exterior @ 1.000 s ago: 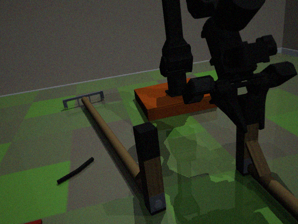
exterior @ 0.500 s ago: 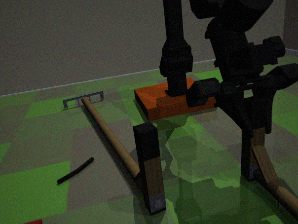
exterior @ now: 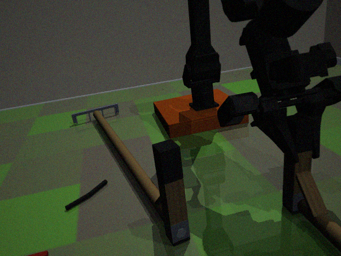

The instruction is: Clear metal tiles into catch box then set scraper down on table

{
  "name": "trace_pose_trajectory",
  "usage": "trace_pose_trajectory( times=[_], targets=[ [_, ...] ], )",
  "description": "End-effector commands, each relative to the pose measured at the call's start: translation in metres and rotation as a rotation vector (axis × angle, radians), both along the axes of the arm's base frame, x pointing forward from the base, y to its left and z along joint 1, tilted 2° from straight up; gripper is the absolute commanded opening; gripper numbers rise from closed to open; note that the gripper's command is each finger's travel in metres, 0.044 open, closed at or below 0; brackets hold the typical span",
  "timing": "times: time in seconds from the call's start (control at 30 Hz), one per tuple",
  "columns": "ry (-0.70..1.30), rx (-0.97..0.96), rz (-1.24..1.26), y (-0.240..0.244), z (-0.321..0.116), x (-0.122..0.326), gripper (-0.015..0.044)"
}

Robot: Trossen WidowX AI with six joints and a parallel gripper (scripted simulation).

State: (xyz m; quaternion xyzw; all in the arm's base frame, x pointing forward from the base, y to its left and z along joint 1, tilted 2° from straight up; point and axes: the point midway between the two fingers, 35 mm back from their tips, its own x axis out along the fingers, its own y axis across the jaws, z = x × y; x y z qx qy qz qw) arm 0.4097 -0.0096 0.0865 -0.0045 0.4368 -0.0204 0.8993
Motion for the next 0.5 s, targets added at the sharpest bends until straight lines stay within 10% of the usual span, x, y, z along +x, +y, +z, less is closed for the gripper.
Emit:
trace_pose_trajectory(
  times=[0.0,0.47],
  targets=[
    [-0.015,0.001,-0.006,0.000,0.004,0.006,0.0000],
    [-0.017,0.001,-0.006,0.000,0.007,0.021,0.0000]
  ],
)
